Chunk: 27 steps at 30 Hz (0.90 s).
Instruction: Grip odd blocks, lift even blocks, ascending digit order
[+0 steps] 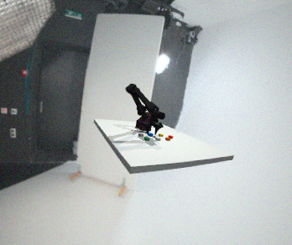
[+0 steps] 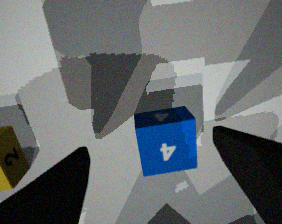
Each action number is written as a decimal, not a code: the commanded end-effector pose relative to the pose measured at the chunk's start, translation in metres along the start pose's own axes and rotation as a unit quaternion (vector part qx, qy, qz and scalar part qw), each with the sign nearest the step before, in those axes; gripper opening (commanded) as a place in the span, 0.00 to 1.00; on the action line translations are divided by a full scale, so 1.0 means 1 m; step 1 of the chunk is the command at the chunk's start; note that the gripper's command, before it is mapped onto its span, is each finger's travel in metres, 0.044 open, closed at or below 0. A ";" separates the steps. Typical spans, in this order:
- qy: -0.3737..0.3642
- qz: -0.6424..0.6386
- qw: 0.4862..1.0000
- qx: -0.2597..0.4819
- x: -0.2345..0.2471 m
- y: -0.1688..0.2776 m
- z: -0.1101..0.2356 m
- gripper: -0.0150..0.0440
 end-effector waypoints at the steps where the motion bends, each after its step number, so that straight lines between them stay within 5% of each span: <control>1: 0.002 0.005 1.000 0.003 0.001 0.002 -0.002 0.62; 5: 0.002 0.005 1.000 0.003 0.001 0.002 -0.002 0.46; 27: 0.002 0.005 1.000 0.003 0.001 0.002 -0.002 0.46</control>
Point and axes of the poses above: the point midway between the two fingers, 35 mm back from their tips, its own z axis back along the fingers, its own x axis across the jaws, y = z × x, the point moved 8 cm from there along z, back along the fingers, and after that the axes turned 8 degrees about z, right-handed, at the moved point
